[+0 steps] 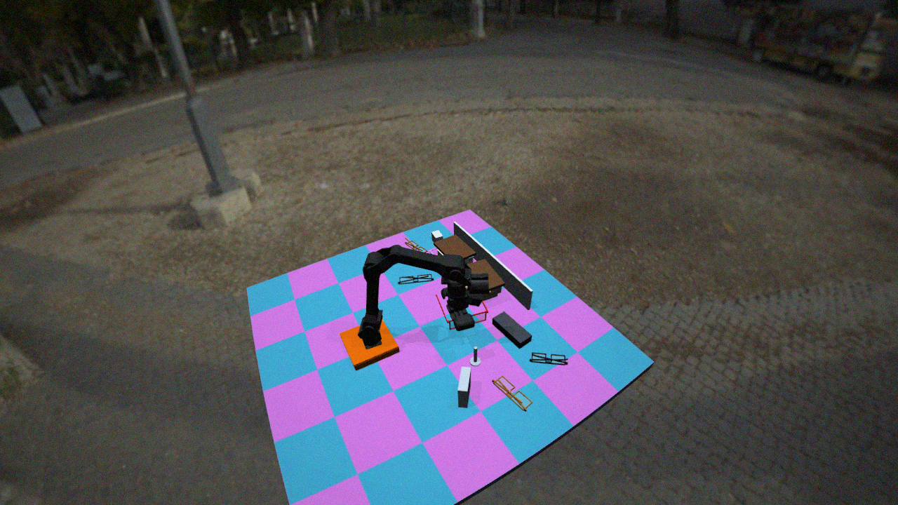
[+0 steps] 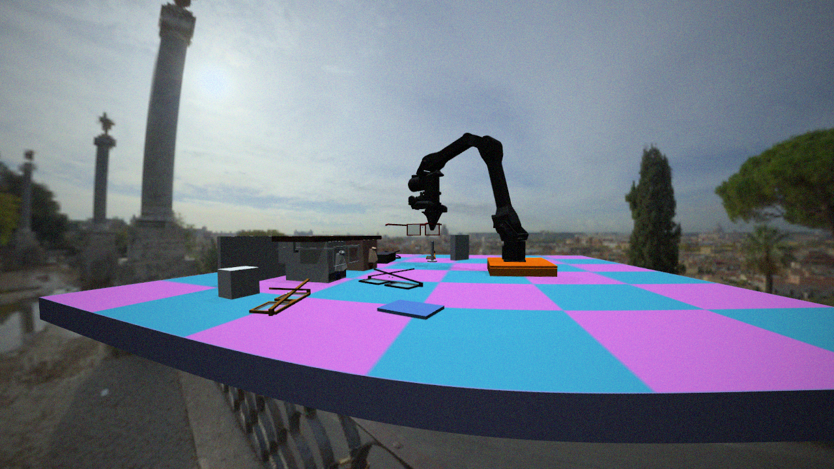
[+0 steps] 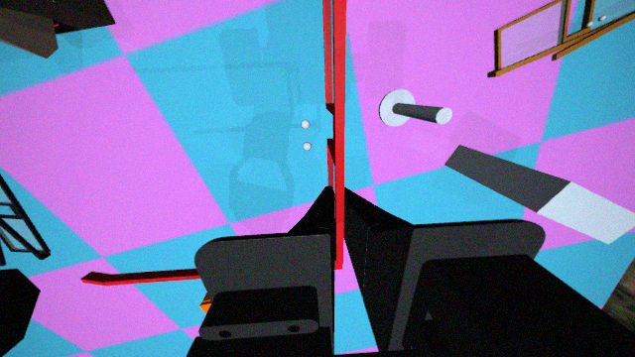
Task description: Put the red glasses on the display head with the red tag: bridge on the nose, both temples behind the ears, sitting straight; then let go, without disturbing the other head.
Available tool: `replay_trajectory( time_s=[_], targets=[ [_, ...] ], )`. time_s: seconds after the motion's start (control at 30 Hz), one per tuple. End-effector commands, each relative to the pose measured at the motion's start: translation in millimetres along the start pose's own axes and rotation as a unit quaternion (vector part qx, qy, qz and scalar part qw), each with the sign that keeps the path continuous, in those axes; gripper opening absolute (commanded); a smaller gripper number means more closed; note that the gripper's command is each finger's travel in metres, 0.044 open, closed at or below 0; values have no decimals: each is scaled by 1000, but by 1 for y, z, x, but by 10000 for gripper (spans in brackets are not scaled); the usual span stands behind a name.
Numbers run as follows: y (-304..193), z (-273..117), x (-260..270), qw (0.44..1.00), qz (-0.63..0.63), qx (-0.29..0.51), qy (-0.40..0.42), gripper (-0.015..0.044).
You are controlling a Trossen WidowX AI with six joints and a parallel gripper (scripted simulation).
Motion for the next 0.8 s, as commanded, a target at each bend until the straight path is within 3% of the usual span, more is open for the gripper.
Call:
replay_trajectory(
  time_s=[0.0, 0.3, 0.63, 0.77],
  targets=[
    [-7, 1, 25, 996, -93, 0, 2, 0],
    [-26, 3, 76, 956, -295, 0, 5, 0],
    [-57, 7, 122, 864, -504, -2, 9, 0],
    [-62, 8, 129, 846, -533, -2, 9, 0]
  ],
)
Point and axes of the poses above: the point midway between the two fingers, 35 mm back from their tips, its own z axis out along the fingers, its own x axis across the jaws, y = z × x, the point moved 3 cm from there along -z, back along the fingers, and after that the axes turned 2 degrees about z, right-handed, at the moved point
